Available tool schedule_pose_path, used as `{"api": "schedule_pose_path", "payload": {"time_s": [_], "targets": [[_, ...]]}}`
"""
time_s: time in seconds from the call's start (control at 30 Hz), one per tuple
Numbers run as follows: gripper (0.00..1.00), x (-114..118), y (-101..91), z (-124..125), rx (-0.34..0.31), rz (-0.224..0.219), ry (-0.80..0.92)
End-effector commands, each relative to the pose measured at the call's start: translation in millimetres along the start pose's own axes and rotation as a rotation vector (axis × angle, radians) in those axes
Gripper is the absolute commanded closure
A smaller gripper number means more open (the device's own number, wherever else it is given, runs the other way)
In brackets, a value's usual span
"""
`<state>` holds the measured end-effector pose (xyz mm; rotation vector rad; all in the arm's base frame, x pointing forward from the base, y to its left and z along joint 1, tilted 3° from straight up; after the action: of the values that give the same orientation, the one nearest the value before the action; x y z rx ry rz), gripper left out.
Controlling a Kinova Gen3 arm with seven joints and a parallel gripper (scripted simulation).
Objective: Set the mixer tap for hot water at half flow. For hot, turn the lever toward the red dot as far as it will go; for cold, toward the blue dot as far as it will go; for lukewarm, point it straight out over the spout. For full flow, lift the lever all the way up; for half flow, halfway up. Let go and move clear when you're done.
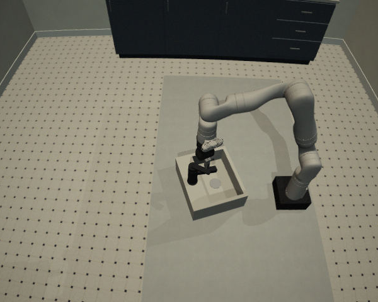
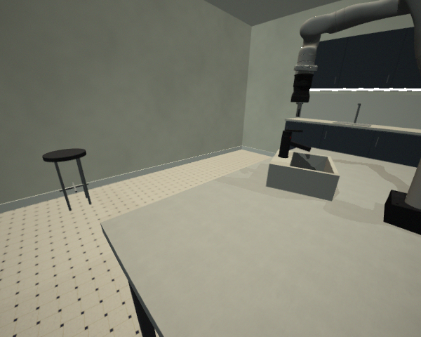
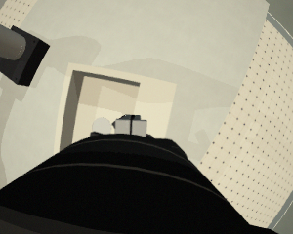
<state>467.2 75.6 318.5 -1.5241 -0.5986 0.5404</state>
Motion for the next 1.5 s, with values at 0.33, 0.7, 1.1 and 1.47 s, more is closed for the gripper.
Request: {"api": "schedule_pose_path", "payload": {"time_s": [0.33, 0.7, 1.1, 1.47], "targets": [[1.00, -7.8, -2.3, -8.2, 0.000, -0.002, -0.322], [1.00, -10.7, -3.4, -11.3, -0.001, -0.005, -0.473], [1.00, -12.5, -4.2, -13.6, -0.002, -0.007, -0.572], [1.00, -13.2, -4.4, -14.5, -0.002, -0.008, -0.610]]}}
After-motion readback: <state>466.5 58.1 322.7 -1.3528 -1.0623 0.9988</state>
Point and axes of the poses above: the point where the finger pads meet when closed, its own y axis out along the fingers, its own x axis across the jaws, z = x × y, the point moved 2 cm from there along -y, back along the fingers, and after that the axes turned 7 degrees about -y, right-handed, at the moved point
